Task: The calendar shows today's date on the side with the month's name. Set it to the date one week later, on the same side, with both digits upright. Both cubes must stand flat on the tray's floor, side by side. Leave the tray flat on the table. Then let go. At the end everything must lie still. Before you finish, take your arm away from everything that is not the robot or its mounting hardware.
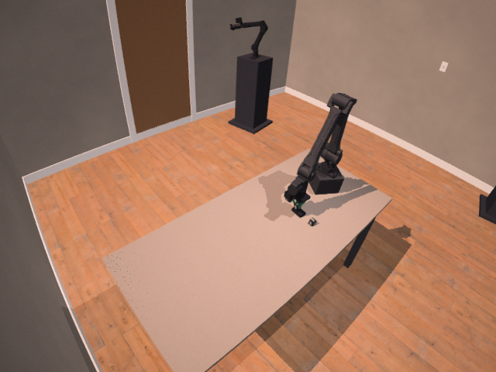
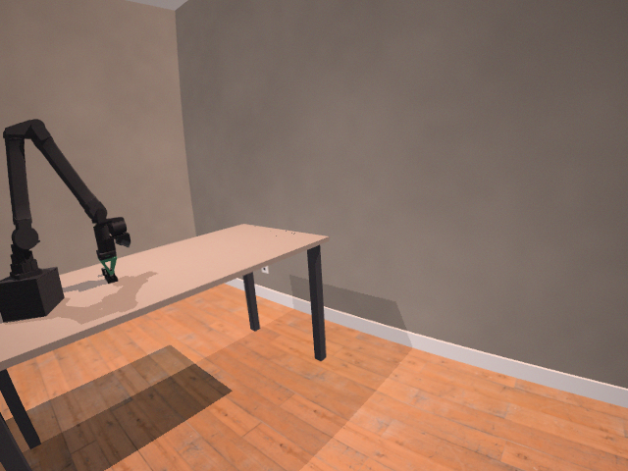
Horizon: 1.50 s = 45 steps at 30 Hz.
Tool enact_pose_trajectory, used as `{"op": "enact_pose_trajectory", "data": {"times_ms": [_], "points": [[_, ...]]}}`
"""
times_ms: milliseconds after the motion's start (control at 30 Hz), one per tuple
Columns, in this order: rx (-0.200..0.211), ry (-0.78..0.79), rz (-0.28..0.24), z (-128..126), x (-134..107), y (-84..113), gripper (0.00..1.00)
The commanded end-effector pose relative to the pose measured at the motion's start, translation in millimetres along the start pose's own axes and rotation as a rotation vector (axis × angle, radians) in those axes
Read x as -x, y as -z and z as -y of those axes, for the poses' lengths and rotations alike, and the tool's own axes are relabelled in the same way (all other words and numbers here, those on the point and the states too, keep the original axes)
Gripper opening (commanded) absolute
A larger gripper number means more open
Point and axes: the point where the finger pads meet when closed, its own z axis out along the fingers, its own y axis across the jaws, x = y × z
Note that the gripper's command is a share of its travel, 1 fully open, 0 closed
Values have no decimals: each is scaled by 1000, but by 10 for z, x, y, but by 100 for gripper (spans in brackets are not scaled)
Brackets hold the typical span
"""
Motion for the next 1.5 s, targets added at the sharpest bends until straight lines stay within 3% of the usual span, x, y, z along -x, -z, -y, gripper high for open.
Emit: {"op": "enact_pose_trajectory", "data": {"times_ms": [0, 1467], "points": [[-3, -3, 3, -13, -8, -39, 25], [0, -3, 15, -30, 46, -6, 25]]}}
